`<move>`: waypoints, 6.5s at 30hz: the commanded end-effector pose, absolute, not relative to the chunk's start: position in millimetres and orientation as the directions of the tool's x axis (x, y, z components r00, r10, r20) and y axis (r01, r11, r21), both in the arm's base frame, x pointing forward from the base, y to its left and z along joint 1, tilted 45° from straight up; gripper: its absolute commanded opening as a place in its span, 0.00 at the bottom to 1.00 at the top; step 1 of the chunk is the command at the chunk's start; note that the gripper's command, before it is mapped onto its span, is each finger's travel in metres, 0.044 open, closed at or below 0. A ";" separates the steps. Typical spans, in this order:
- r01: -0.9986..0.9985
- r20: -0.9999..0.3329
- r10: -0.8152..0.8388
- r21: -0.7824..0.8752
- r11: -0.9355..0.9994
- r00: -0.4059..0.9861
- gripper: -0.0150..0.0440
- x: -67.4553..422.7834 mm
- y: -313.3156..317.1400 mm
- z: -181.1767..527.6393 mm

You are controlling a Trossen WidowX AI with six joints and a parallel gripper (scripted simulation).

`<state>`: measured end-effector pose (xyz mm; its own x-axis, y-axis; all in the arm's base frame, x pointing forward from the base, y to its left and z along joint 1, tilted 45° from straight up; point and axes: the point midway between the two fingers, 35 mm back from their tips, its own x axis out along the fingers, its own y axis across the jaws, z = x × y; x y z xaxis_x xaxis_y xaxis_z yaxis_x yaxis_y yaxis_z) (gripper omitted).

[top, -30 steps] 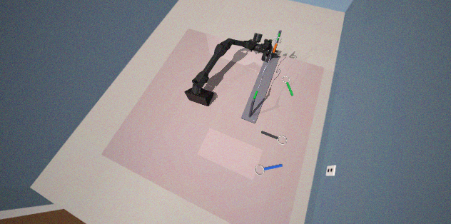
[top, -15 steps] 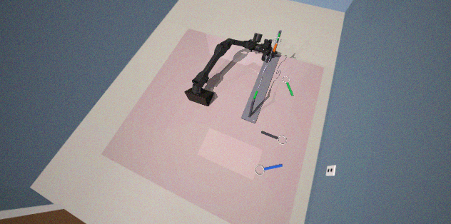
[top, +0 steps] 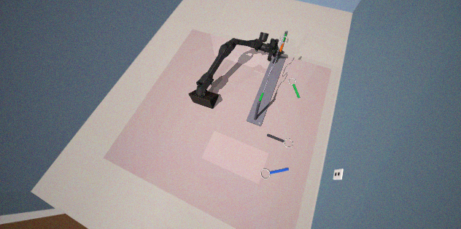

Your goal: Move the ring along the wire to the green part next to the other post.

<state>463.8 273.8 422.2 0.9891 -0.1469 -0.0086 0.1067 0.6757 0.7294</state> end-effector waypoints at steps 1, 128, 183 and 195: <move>0.103 -0.007 -0.145 0.734 0.672 0.989 0.00 463.2 272.5 425.0; 0.118 -0.374 -0.436 -0.633 0.765 0.819 0.00 369.3 44.9 389.3; 0.060 -0.214 -0.558 -0.900 0.431 0.801 0.00 363.9 2.1 449.0; 0.062 -0.234 -0.549 -0.882 0.466 0.802 0.00 363.6 0.1 455.0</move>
